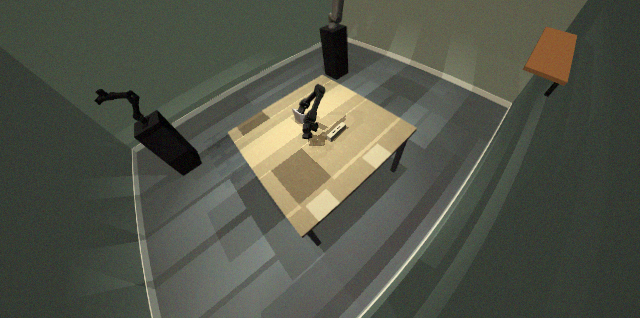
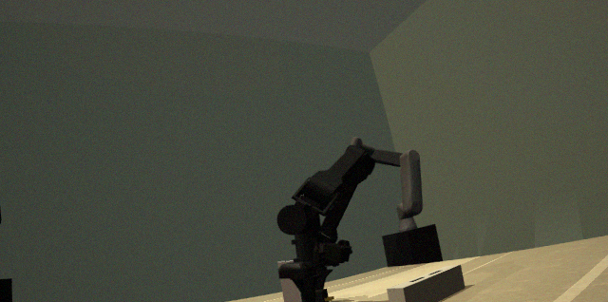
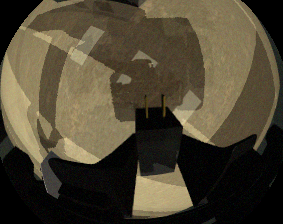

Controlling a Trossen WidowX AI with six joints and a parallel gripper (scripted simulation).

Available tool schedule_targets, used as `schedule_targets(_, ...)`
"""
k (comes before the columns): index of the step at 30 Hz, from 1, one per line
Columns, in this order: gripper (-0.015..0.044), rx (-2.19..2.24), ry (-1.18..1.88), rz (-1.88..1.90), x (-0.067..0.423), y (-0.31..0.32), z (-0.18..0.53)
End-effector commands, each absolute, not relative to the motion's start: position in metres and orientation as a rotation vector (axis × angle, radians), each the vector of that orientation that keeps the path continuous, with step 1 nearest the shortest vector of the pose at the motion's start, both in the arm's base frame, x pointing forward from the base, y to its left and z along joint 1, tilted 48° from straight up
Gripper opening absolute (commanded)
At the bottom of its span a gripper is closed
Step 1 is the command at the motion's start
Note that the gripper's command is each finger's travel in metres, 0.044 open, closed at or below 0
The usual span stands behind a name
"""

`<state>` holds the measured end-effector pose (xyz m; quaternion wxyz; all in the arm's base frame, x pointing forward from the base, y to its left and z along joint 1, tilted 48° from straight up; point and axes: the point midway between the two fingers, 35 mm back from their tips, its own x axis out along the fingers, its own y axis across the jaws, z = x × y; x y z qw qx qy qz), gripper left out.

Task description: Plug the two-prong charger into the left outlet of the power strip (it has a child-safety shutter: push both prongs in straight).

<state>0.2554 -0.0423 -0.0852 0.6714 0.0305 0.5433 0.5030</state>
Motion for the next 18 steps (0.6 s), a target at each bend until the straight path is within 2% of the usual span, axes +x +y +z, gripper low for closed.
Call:
schedule_targets(1, 0.0000, 0.051, 1.214, 1.125, 0.256, -0.060, -0.071)
schedule_targets(18, 0.0000, 0.102, 1.264, 1.066, 0.265, -0.040, -0.053)
